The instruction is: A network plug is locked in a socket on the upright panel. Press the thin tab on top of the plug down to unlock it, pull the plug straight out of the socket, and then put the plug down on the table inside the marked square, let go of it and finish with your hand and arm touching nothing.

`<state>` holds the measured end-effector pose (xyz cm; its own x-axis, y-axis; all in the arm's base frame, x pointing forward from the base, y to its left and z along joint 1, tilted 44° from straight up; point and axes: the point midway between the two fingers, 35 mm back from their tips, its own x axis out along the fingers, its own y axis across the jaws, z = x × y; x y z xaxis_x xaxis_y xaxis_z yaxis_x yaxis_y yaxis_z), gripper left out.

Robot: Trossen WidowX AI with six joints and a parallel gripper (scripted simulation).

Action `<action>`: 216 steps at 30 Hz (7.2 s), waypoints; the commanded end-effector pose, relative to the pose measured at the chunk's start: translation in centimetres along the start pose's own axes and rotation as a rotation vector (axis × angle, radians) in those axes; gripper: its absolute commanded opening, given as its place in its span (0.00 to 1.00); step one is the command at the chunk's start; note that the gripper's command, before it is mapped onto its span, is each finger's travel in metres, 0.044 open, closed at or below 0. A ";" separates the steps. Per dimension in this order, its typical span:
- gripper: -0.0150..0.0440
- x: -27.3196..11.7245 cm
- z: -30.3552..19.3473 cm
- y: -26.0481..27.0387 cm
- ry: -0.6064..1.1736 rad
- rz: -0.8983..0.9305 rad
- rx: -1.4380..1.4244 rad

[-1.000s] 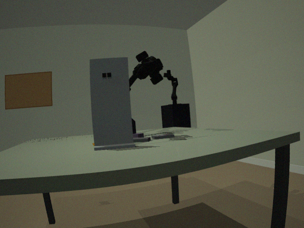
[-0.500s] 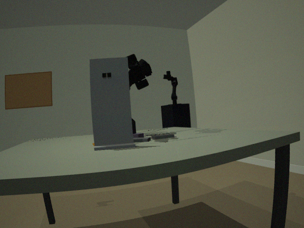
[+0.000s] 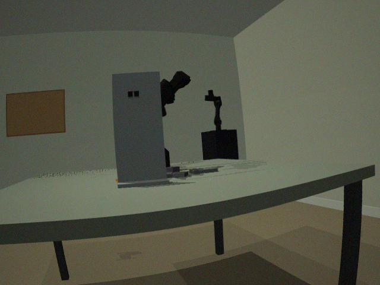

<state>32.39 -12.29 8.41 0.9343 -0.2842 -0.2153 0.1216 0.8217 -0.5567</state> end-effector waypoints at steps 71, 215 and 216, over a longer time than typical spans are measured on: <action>0.52 7.7 -5.8 1.0 0.136 -0.049 -0.208; 0.25 2.3 -7.1 0.4 0.143 -0.049 -0.206; 0.25 2.2 -7.0 0.2 0.143 -0.049 -0.206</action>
<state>32.15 -15.89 1.54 0.8677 -0.4008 -0.2941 0.0786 0.6948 -0.7149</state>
